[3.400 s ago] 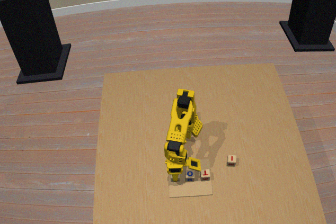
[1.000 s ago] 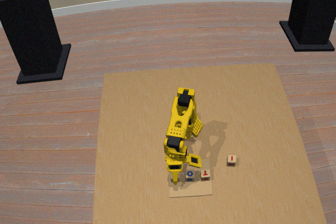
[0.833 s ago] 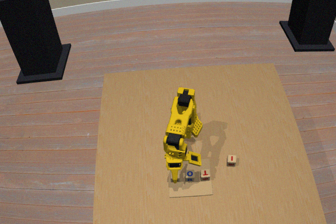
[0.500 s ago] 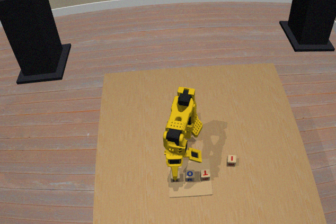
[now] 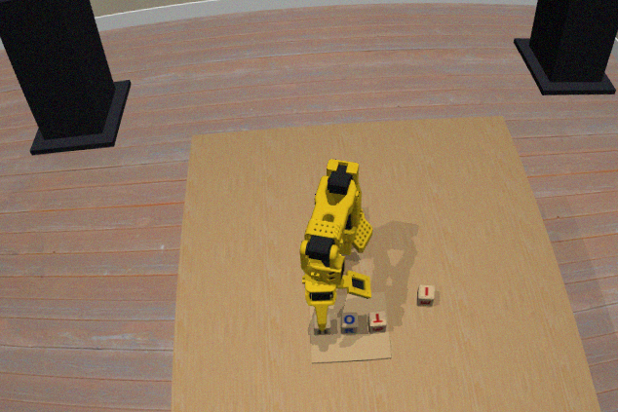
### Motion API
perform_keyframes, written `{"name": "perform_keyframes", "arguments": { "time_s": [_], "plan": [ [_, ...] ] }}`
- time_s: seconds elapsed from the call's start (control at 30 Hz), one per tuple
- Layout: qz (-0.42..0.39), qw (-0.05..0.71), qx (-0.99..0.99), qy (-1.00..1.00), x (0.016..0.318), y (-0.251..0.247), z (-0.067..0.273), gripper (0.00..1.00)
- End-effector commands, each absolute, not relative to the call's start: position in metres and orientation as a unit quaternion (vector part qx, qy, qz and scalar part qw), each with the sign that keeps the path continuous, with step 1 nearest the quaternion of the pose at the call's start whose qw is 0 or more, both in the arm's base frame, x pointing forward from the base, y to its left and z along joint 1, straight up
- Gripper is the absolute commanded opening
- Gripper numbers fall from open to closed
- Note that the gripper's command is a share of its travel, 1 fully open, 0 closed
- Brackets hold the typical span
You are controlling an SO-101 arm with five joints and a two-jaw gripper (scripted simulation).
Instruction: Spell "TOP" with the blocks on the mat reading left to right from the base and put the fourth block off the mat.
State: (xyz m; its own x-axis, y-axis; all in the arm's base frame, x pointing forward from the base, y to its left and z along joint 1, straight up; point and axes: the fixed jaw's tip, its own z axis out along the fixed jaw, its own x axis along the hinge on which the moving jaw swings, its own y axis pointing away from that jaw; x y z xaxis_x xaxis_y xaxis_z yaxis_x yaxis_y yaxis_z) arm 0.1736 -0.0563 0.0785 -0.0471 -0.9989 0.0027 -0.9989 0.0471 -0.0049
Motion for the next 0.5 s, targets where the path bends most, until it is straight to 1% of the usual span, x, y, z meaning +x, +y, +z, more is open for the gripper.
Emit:
{"name": "perform_keyframes", "arguments": {
  "time_s": [0.0,0.47],
  "plan": [
    [-0.043,0.024,-0.693,0.72,0.1816,-0.0577,0.0935,0.36],
    [-0.047,0.028,-0.675,0.736,0.1806,-0.0554,0.0958,0.36]
  ]
}}
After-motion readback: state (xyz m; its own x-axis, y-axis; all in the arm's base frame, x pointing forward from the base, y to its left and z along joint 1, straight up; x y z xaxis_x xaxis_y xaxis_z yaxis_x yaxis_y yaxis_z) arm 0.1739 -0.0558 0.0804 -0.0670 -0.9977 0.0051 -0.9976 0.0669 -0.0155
